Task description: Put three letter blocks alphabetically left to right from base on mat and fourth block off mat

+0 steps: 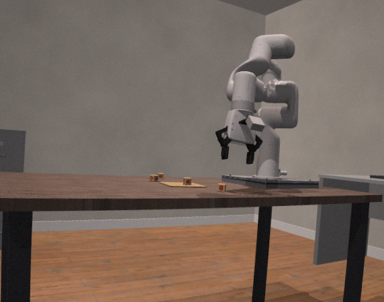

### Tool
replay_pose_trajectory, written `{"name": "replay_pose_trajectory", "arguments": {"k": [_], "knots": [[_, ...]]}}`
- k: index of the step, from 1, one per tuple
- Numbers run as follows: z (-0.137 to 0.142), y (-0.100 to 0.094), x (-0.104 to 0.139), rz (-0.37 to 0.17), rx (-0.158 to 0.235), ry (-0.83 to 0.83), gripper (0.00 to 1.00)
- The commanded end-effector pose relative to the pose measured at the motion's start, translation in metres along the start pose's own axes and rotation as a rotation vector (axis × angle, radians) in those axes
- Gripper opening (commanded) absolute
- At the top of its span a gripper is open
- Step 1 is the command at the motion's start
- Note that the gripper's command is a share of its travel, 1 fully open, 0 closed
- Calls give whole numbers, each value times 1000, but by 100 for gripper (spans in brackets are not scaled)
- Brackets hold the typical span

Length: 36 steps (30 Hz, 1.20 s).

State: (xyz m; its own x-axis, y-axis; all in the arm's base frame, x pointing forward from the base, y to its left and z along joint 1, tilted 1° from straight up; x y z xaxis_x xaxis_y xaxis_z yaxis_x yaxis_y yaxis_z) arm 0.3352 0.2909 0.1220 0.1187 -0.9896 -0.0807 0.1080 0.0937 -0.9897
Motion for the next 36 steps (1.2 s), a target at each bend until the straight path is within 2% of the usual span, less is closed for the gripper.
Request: {"name": "replay_pose_trajectory", "arguments": {"k": [1, 27, 30, 34, 36], "knots": [[1, -1, -1, 2, 3, 0, 100], [2, -1, 0, 3, 4, 4, 100], [19, -13, 21, 18, 42, 137, 100], [22, -16, 26, 21, 50, 166, 100], [33, -24, 41, 32, 74, 253, 100]]}}
Point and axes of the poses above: the point where the finger pads meet when closed, its own y axis out along the fingers, its own z axis across the jaws, x = y × z, the point moved 5 cm from there along -y, back along the fingers, and after that the axes turned 9 degrees about -y, right-handed, at the moved point
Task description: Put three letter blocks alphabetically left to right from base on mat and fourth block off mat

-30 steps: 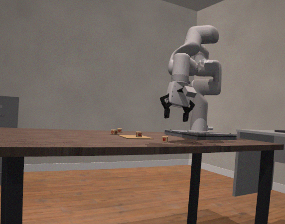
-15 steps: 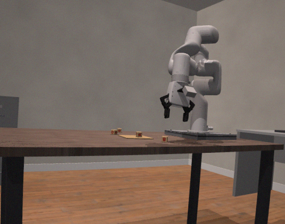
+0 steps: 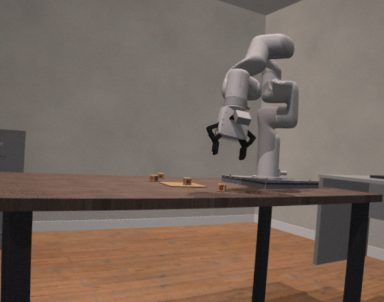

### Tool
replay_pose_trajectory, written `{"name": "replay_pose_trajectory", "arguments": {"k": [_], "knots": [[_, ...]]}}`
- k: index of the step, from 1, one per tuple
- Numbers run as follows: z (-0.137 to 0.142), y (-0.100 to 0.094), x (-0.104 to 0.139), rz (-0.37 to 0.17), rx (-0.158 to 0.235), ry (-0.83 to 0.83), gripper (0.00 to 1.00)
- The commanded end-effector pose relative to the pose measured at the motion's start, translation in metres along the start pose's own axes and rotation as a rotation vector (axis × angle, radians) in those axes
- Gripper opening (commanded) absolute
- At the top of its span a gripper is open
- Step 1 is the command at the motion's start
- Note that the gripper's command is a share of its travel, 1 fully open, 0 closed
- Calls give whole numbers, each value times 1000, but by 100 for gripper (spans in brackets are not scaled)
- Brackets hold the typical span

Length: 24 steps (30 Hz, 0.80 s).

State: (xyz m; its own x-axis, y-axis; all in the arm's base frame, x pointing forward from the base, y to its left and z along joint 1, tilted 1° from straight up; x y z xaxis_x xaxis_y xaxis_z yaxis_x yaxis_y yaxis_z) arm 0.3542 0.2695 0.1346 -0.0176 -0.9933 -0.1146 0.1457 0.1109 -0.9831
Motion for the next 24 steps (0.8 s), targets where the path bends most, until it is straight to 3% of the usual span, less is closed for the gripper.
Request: {"name": "replay_pose_trajectory", "arguments": {"k": [1, 13, 15, 16, 24], "knots": [[20, -13, 19, 19, 41, 133, 100], [56, -40, 66, 56, 123, 416, 100], [56, -40, 66, 56, 123, 416, 100], [63, -46, 78, 66, 144, 483, 100], [80, -64, 111, 94, 198, 660, 100]]}}
Point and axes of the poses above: the point where the finger pads meet when closed, its own y axis out along the fingers, its own z axis across the jaws, x = y × z, the point moved 5 cm from there along -y, back along the fingers, and after that the axes turned 9 degrees about -y, right-handed, at the moved point
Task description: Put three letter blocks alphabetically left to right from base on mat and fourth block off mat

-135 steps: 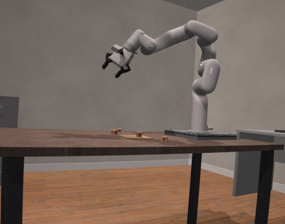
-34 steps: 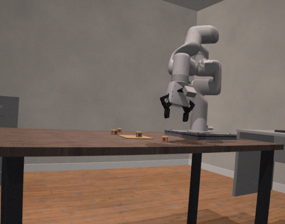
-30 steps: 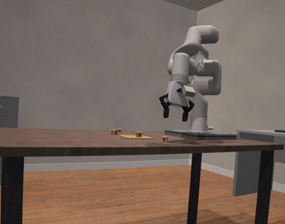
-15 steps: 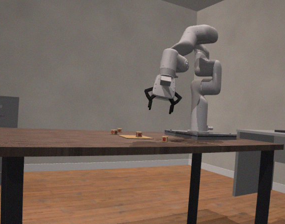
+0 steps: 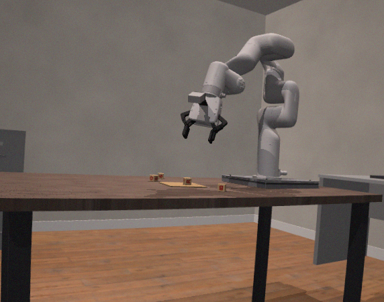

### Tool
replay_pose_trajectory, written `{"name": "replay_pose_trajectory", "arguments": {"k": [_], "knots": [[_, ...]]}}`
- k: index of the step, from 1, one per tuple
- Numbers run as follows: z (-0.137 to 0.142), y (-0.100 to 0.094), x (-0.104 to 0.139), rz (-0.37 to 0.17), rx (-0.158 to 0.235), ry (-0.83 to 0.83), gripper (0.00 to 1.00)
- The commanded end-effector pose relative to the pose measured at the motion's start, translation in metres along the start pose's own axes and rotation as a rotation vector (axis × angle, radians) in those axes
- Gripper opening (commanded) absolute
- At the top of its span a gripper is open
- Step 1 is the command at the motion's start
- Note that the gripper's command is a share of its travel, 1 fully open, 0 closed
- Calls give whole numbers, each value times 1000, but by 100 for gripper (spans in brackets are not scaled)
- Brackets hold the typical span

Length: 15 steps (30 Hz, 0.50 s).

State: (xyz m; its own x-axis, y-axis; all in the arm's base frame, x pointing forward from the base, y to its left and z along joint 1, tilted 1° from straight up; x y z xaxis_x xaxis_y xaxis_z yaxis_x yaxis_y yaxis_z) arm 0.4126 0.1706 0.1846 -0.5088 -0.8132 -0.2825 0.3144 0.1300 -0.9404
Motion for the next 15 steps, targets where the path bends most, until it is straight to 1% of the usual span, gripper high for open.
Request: {"name": "replay_pose_trajectory", "arguments": {"k": [1, 6, 8, 9, 12, 15], "knots": [[26, -13, 12, 25, 42, 131, 100], [47, -24, 25, 46, 78, 248, 100], [47, -24, 25, 46, 78, 248, 100], [58, -31, 33, 59, 99, 315, 100], [68, -37, 41, 70, 118, 373, 100], [71, -39, 43, 74, 123, 390, 100]]}}
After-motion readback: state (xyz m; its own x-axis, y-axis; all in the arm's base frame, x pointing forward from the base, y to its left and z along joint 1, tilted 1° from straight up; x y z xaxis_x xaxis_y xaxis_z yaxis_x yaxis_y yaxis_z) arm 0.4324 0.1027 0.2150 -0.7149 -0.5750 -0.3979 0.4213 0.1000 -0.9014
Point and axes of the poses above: the point where the finger pads meet when closed, its own y axis out along the fingers, its own z axis across the jaws, x = y × z, the point moved 5 cm from there along -y, back along the fingers, and after that the axes turned 9 degrees about -y, right-handed, at the moved point
